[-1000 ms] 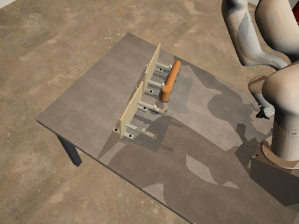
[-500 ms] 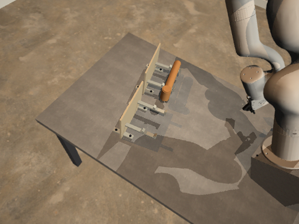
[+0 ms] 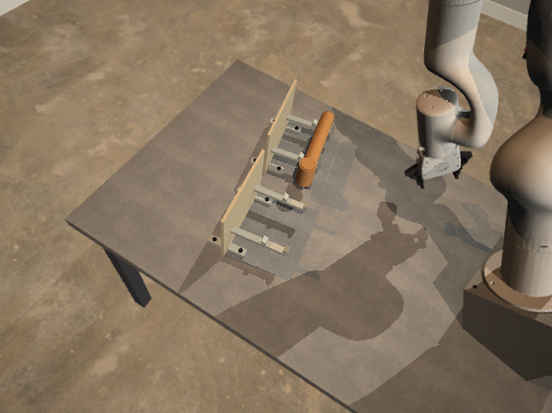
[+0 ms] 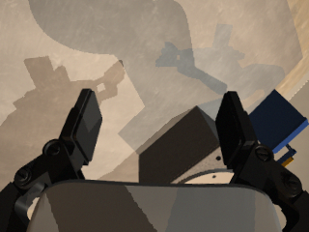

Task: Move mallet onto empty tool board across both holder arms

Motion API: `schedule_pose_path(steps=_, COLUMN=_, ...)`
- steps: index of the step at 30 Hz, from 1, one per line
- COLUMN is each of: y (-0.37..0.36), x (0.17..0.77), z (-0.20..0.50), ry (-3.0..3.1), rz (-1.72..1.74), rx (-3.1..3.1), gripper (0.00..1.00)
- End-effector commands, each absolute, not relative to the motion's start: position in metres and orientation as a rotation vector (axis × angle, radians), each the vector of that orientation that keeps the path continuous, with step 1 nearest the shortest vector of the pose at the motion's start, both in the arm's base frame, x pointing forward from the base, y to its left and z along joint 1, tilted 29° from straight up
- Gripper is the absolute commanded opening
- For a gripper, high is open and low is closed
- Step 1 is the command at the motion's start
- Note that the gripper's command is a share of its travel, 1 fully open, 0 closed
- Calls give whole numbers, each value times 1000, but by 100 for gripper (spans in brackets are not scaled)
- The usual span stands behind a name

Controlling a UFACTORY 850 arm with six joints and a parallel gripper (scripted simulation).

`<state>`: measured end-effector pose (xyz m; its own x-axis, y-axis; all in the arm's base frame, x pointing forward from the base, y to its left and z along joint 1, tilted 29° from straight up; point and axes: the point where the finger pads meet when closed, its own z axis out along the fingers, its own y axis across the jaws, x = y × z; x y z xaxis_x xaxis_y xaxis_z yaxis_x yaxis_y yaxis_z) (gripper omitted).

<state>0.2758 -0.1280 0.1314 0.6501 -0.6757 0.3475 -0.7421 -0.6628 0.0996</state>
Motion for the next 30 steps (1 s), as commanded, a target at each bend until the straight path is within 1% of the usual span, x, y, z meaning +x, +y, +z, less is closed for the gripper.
schedule_pose_path(steps=1, y=-118, x=297, z=149, ry=-1212, rz=362, rx=2636, gripper=100)
schedule_pose_path(steps=15, y=-79, x=396, z=210, ry=-1457, rz=499, rx=2700, gripper=100)
schedule_pose_path(steps=17, y=-79, x=396, z=210, ry=-1457, rz=499, rx=2700, gripper=100)
schedule_pose_path(steps=19, y=-68, x=423, z=227, ry=-1525, rz=537, rx=2712, gripper=100)
schedule_pose_path(steps=22, y=-63, x=436, z=236, ry=-1559, rz=556, rx=2717, gripper=100)
schedule_pose_path(steps=30, y=-39, x=496, z=274, ry=-1717, rz=647, rx=2736, gripper=100)
